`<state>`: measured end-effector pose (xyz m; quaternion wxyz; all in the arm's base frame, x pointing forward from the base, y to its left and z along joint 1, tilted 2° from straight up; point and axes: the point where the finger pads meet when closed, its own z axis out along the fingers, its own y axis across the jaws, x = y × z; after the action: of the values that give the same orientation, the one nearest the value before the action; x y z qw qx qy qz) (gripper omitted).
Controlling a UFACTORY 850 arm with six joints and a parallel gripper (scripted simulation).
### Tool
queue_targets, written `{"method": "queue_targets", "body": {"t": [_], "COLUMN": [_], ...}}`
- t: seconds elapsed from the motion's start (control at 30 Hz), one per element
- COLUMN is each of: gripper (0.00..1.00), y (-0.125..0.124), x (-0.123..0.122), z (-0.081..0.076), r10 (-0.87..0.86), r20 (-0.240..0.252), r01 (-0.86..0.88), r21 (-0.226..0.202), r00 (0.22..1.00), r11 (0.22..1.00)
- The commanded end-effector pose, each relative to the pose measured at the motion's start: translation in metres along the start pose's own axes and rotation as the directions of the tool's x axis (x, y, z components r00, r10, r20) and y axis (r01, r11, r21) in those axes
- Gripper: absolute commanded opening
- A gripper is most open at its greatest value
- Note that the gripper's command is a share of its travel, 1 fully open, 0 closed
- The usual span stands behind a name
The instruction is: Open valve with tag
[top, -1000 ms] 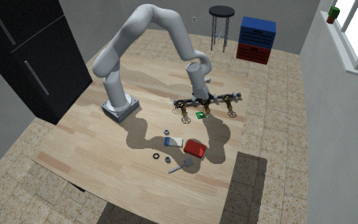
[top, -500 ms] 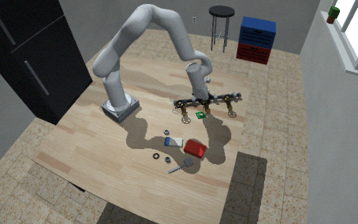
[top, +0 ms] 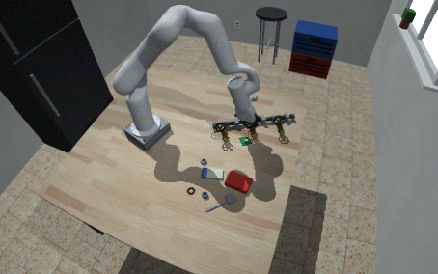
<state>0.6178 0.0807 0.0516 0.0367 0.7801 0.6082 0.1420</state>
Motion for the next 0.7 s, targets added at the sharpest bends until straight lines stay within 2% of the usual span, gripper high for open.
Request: {"method": "queue_targets", "body": {"t": [0.0, 0.03, 0.07, 0.67], "gripper": [0.0, 0.0, 1.0, 1.0], "y": [0.0012, 0.0012, 0.0012, 0.0012], "x": [0.0003, 0.0003, 0.0003, 0.0003], "z": [-0.0007, -0.0007, -0.0007, -0.0007], "r10": [-0.001, -0.001, -0.001, -0.001], "r20": [-0.002, -0.002, -0.002, -0.002], "r01": [0.001, 0.001, 0.001, 0.001], "r21": [-0.005, -0.005, -0.005, -0.005], "r00": [1.0, 1.0, 1.0, 1.0], "r11": [1.0, 1.0, 1.0, 1.0]}}
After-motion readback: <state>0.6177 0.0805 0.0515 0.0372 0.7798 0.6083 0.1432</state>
